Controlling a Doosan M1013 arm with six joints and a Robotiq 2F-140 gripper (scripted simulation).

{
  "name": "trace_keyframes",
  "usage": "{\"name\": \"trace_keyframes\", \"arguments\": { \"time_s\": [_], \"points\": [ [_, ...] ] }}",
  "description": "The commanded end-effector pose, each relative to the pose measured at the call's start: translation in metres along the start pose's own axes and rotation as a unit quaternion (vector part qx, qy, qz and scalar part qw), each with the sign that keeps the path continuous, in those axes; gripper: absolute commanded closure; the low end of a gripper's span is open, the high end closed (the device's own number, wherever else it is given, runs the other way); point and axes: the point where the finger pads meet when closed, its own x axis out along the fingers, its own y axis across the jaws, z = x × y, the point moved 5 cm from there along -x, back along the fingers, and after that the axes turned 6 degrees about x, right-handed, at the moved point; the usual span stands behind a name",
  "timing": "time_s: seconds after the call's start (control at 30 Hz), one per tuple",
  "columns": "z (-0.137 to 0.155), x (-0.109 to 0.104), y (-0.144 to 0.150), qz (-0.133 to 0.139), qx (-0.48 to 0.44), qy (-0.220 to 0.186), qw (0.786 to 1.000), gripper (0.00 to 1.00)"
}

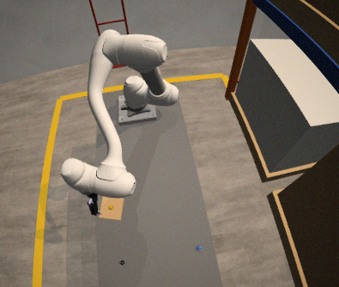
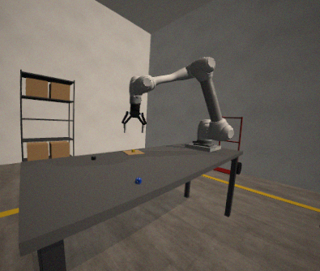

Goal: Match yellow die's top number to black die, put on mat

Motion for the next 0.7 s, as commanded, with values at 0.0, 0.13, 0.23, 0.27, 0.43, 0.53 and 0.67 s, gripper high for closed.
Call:
{"name": "trace_keyframes", "arguments": {
  "time_s": [0.0,0.13,0.23,0.27,0.43,0.53,0.67],
  "points": [
    [0.0,-0.014,0.0,0.0,0.0,0.0,1.0,0.0],
    [0.0,-0.021,0.0,0.0,0.0,0.0,1.0,0.0],
    [0.0,-0.028,0.0,0.0,0.0,0.0,1.0,0.0],
    [0.0,-0.029,0.0,0.0,0.0,0.0,1.0,0.0],
    [0.0,-0.031,0.0,0.0,0.0,0.0,1.0,0.0],
    [0.0,-0.031,0.0,0.0,0.0,0.0,1.0,0.0],
    [0.0,-0.031,0.0,0.0,0.0,0.0,1.0,0.0]
  ]
}}
